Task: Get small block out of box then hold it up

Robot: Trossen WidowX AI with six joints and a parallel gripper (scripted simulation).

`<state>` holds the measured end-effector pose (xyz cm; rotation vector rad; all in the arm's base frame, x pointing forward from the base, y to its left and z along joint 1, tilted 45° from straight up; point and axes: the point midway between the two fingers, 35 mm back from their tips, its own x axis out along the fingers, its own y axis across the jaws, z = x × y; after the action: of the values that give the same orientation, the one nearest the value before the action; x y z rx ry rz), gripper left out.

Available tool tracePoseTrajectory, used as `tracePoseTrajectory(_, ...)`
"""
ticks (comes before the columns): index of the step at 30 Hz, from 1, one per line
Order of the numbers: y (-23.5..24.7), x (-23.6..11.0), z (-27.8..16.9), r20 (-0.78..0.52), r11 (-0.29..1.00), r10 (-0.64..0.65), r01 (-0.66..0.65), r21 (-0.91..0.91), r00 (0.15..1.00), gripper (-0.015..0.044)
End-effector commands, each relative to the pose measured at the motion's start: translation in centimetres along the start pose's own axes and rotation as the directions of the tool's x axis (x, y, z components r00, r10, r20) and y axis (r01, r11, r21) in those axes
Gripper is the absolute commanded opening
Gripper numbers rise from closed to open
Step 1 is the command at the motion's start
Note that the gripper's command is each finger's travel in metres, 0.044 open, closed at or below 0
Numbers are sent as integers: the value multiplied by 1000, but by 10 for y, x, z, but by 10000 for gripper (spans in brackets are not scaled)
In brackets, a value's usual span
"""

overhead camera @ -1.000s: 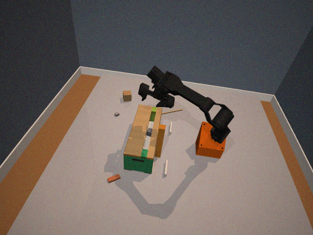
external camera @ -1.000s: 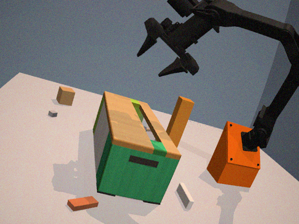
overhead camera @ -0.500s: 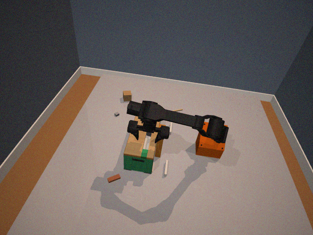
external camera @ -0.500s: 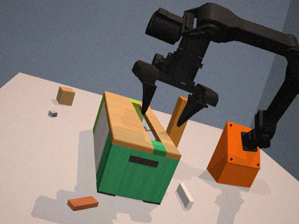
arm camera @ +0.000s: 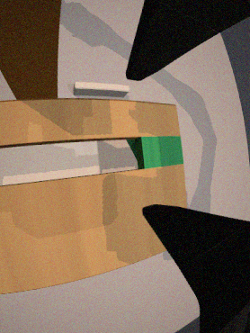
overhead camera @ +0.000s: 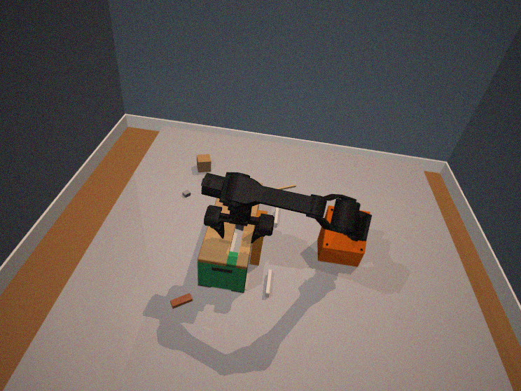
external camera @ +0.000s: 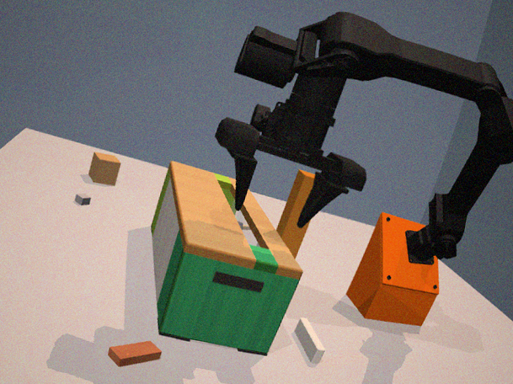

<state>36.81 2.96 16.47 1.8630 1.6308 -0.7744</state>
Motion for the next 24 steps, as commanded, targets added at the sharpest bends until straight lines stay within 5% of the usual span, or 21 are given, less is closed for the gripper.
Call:
tracePoseTrajectory(1,1,3,9,-2,1000,-8,8,6,1000,400)
tracePoseTrajectory(24,5,4,47,3,1000,-8,8,6,1000,400)
